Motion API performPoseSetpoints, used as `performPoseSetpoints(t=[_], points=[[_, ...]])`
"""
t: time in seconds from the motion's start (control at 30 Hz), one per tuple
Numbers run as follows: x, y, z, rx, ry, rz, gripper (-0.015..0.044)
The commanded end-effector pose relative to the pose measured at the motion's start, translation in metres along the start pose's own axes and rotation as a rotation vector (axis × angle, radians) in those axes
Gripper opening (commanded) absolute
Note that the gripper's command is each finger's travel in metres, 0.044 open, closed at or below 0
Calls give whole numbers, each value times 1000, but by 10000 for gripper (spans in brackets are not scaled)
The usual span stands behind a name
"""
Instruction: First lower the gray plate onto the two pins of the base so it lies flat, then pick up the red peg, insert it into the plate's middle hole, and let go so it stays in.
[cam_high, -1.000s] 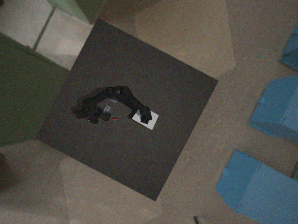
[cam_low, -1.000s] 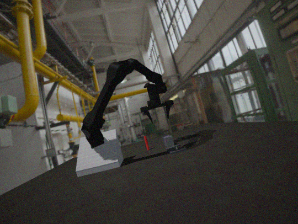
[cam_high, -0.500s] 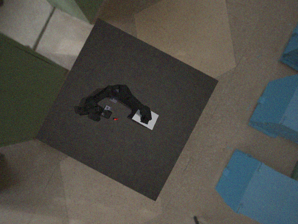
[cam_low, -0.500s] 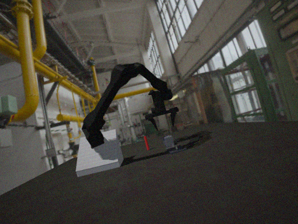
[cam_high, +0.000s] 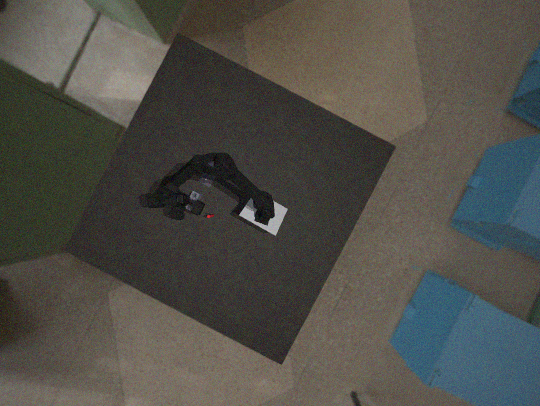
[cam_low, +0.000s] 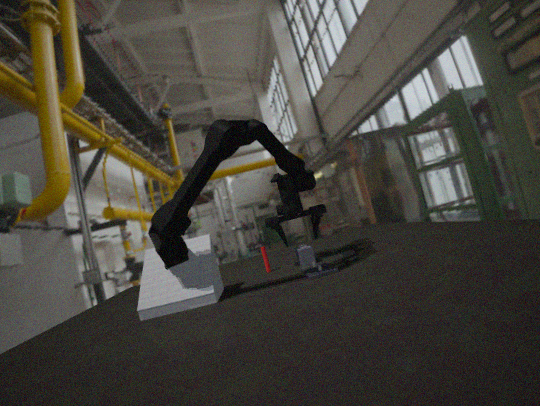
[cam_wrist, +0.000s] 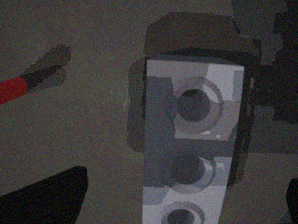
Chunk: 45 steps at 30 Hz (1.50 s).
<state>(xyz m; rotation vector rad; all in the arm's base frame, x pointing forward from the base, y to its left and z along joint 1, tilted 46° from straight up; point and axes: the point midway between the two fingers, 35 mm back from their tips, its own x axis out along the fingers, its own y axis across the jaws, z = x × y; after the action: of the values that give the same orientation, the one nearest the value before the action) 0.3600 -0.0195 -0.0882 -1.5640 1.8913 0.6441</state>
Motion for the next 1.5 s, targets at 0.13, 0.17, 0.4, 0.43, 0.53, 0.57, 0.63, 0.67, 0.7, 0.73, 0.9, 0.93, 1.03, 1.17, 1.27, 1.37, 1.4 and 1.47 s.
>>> performPoseSetpoints(t=[0.13,0.17,0.4,0.43,0.53,0.57,0.63,0.67,0.7,0.73,0.9,0.93,1.03,1.17,1.27,1.37,1.4,1.47], points=[[15,1,0,-9,7,-1,440],[16,0,0,-9,7,-1,440],[28,0,0,-9,7,-1,440],[29,1,0,-9,7,-1,440],[34,1,0,-9,7,-1,440],[36,1,0,-9,7,-1,440],[39,1,0,-9,8,-1,440],[41,1,0,-9,8,-1,440],[42,1,0,-9,8,-1,440],[44,1,0,-9,8,-1,440],[52,2,0,-9,9,-1,440],[53,2,0,-9,9,-1,440],[57,2,-1,-9,10,-1,440],[57,2,-1,-9,10,-1,361],[57,2,-1,-9,10,-1,282],[57,2,-1,-9,10,-1,204],[57,2,-1,-9,10,-1,177],[57,2,-1,-9,10,-1,145]])
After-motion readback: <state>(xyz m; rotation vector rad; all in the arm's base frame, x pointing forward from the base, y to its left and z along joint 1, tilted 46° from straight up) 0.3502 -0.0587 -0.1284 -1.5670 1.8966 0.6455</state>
